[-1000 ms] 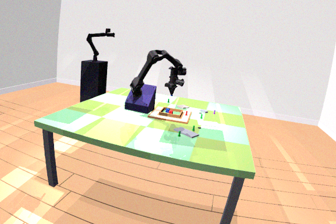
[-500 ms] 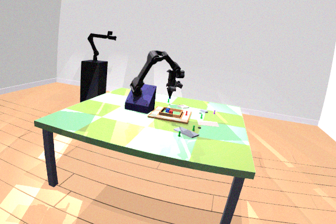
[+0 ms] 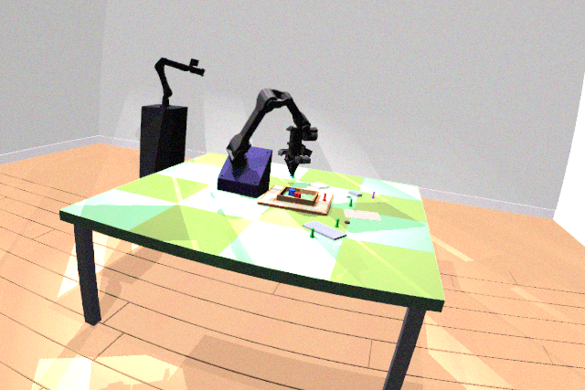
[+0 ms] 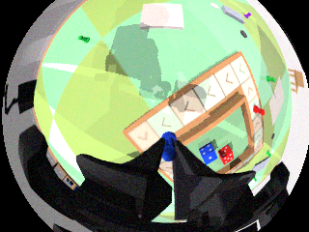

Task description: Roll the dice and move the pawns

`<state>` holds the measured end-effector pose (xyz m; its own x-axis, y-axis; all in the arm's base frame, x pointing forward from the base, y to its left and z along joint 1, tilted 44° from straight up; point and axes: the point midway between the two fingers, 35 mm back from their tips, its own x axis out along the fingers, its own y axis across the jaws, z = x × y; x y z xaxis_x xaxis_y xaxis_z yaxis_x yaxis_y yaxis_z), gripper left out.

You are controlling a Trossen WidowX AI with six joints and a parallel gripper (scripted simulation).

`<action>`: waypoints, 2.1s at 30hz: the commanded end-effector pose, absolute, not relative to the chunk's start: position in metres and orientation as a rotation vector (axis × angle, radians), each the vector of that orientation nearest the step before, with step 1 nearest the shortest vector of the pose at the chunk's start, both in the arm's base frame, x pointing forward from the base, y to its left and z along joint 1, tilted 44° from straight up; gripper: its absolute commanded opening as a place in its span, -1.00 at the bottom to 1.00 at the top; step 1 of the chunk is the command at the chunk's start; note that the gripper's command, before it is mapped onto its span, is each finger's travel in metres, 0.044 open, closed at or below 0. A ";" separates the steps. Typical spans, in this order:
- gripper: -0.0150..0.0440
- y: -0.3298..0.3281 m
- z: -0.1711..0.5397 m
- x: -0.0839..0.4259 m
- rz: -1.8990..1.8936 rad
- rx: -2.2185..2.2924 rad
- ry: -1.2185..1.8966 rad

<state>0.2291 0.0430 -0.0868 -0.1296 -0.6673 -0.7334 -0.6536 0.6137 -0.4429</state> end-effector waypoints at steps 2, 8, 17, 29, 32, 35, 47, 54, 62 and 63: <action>-0.49 0.037 -0.091 0.222 0.121 -1.177 1.849; -0.49 0.034 -0.093 0.219 0.199 -1.234 1.859; -0.49 0.015 -0.114 0.216 0.198 -1.235 1.860; -0.49 0.005 -0.125 0.213 0.197 -1.236 1.860; -0.49 0.001 -0.128 0.213 0.197 -1.236 1.860; -0.49 -0.001 -0.131 0.212 0.196 -1.236 1.860; 0.58 0.019 -0.112 0.218 0.198 -1.231 1.859; 1.00 0.036 -0.093 0.220 0.199 -1.234 1.859; 1.00 0.027 -0.011 0.208 -0.339 -0.816 1.739; 1.00 0.024 0.001 0.204 -0.417 -0.749 1.711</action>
<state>0.2168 0.0321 -0.0355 -0.1247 -0.6696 -0.7322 -0.5051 0.6780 -0.5340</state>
